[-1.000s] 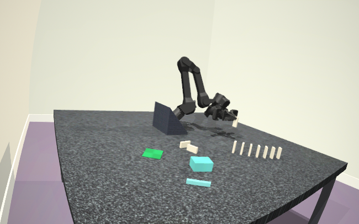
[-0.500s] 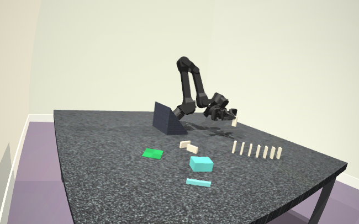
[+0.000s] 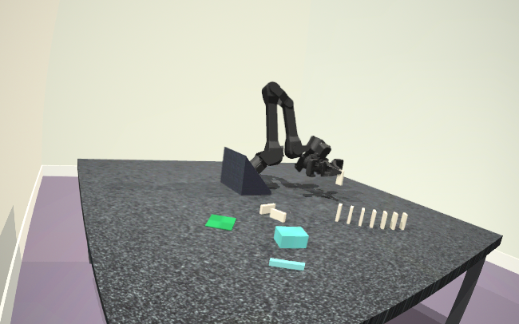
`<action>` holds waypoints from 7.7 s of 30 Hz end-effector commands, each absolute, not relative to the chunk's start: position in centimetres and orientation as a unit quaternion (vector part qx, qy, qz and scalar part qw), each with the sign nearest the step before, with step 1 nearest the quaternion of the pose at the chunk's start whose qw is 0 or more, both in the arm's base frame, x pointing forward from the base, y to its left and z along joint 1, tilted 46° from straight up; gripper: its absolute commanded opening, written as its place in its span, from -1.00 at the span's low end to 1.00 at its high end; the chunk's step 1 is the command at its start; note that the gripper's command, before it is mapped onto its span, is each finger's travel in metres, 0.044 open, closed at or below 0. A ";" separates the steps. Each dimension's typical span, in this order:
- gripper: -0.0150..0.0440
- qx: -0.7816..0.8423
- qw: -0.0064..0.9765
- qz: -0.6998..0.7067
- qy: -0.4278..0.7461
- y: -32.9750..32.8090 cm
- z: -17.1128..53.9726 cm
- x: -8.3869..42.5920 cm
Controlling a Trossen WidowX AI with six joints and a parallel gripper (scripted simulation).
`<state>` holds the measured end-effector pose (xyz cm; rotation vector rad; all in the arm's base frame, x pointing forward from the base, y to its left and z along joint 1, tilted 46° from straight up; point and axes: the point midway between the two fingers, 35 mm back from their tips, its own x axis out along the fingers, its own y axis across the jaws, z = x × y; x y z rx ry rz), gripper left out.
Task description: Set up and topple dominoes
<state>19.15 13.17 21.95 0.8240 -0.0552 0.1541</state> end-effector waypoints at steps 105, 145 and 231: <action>1.00 0.392 0.836 0.013 0.383 14.6 18.1 29.0; 1.00 0.631 0.317 -0.207 0.677 11.5 24.0 22.4; -0.13 0.249 0.683 0.295 0.620 1.0 18.8 33.8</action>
